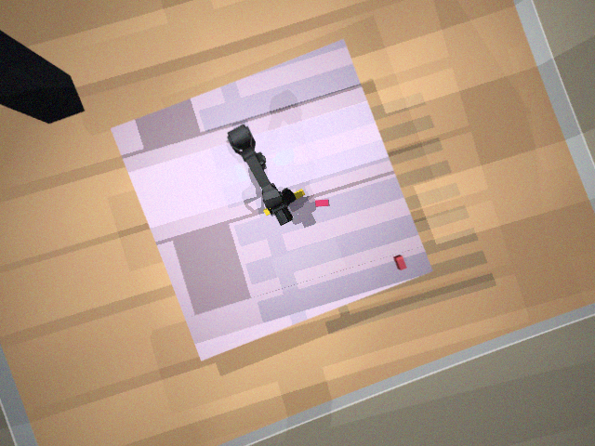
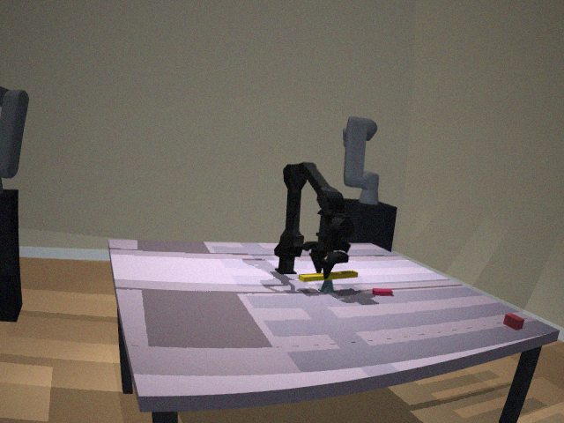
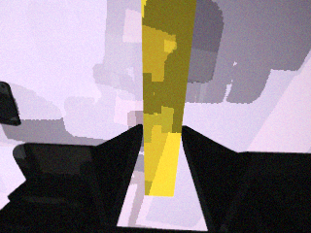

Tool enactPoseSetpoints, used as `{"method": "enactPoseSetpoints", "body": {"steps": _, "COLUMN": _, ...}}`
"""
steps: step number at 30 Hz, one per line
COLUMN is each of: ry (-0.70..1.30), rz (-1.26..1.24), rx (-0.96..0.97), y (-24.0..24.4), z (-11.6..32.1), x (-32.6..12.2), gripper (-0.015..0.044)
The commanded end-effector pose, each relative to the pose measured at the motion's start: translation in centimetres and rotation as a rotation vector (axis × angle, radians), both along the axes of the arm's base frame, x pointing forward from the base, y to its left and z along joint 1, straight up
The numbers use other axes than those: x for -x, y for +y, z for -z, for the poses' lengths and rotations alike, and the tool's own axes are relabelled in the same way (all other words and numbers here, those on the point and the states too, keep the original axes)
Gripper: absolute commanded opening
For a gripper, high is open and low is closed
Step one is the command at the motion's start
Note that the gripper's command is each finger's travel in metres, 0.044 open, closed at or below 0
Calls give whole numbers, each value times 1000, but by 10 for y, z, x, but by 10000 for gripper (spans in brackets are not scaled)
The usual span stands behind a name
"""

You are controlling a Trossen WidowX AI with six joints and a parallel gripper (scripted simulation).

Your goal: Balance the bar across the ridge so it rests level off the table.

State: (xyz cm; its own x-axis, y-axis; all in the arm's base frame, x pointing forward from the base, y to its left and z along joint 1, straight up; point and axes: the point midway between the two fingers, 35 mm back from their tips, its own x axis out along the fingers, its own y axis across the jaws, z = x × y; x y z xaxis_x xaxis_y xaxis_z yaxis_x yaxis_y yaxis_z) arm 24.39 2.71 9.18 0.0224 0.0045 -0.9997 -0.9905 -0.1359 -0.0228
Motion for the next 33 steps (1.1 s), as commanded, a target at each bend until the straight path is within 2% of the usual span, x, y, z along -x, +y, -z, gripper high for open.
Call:
{"method": "enactPoseSetpoints", "body": {"steps": 1, "ry": 0, "rz": 0, "rx": 0, "y": 0, "z": 0, "x": 0, "gripper": 185}}
{"method": "enactPoseSetpoints", "body": {"steps": 11, "ry": 0, "rz": 0, "rx": 0, "y": 0, "z": 0, "x": 0, "gripper": 440}}
{"method": "enactPoseSetpoints", "body": {"steps": 15, "ry": 0, "rz": 0, "rx": 0, "y": 0, "z": -8, "x": -1, "gripper": 440}}
{"method": "enactPoseSetpoints", "body": {"steps": 23, "ry": 0, "rz": 0, "rx": 0, "y": 0, "z": -98, "x": 2, "gripper": 440}}
{"method": "enactPoseSetpoints", "body": {"steps": 33, "ry": 0, "rz": 0, "rx": 0, "y": 0, "z": -100, "x": 2, "gripper": 440}}
